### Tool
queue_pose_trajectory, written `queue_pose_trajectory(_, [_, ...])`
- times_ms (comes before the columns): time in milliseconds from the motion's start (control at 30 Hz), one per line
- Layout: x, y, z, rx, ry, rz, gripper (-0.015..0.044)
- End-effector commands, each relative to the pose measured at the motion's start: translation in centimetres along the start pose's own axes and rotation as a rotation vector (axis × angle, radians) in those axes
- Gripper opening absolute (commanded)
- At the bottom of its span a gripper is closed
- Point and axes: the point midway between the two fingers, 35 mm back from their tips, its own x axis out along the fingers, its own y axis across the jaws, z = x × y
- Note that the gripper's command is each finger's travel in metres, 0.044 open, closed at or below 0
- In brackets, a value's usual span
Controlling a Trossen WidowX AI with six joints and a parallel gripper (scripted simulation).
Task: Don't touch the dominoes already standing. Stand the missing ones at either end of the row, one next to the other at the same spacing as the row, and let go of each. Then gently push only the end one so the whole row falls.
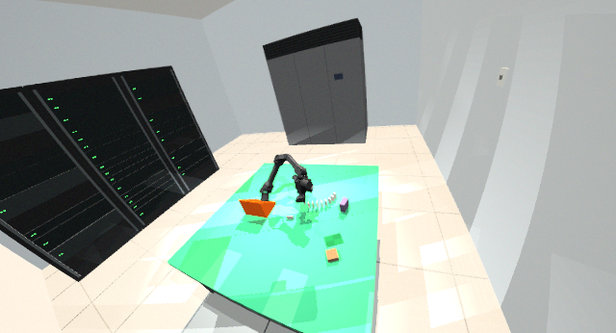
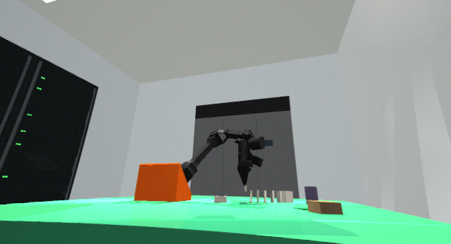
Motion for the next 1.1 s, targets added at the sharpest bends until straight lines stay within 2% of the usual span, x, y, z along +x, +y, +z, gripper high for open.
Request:
queue_pose_trajectory(0, [2.2,0.4,-0.4,0.006,0.006,0.011,0.0107])
queue_pose_trajectory(167, [4.0,0.7,-0.7,0.006,0.007,0.015,0.0107])
queue_pose_trajectory(600, [4.1,0.7,-0.7,0.006,0.007,0.015,0.0107])
queue_pose_trajectory(1000, [4.1,0.7,-0.7,0.006,0.007,0.015,0.0422])
queue_pose_trajectory(1067, [4.1,0.7,-0.7,0.006,0.007,0.015,0.0440])
